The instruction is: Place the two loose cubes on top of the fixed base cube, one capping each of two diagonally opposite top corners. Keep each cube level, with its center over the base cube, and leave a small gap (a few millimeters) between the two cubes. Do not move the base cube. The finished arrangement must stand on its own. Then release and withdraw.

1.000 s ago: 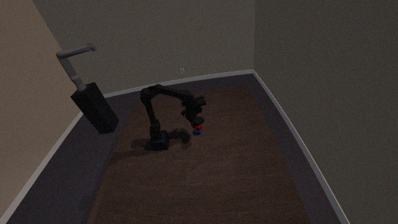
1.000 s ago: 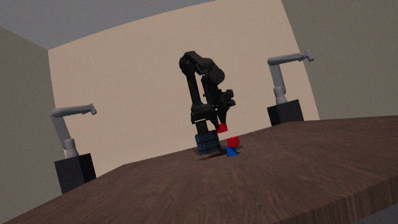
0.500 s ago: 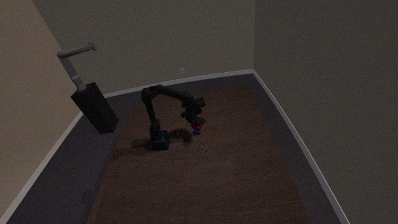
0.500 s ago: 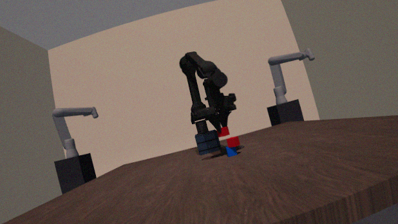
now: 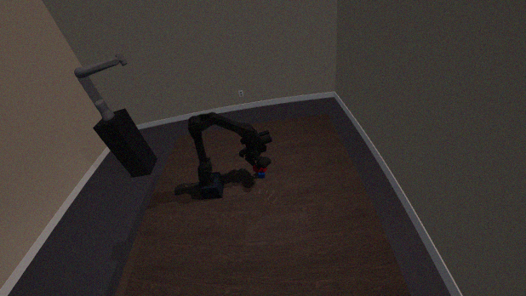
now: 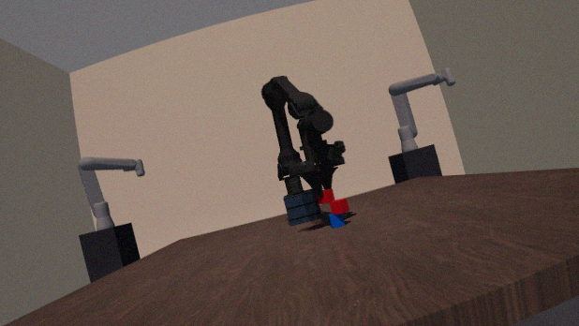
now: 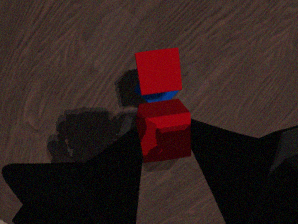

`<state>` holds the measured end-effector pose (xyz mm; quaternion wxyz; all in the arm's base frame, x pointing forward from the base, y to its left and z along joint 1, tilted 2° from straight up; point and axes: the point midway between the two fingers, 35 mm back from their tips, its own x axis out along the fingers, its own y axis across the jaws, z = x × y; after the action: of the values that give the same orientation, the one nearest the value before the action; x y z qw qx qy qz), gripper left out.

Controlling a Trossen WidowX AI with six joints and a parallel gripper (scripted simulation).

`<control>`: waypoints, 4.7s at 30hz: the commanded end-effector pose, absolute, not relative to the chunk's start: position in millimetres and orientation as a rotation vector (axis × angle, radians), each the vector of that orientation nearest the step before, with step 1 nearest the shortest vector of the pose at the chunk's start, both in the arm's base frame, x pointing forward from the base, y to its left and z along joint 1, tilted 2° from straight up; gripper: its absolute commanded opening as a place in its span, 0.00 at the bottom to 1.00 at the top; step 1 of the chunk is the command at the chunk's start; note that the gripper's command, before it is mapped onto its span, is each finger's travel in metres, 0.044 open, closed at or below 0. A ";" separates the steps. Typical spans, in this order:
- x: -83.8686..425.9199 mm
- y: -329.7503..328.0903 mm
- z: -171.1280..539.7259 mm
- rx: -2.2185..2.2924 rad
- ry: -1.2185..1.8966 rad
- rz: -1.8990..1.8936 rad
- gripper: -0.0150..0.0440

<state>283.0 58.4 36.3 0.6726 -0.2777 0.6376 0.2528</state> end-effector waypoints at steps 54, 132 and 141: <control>286.0 56.5 15.9 -0.587 1.434 0.547 0.60; 280.8 56.0 76.0 -0.588 1.441 0.550 0.93; 279.3 65.4 74.2 -0.587 1.449 0.554 0.93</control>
<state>279.3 57.0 74.4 0.6761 -0.2613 0.6435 0.2458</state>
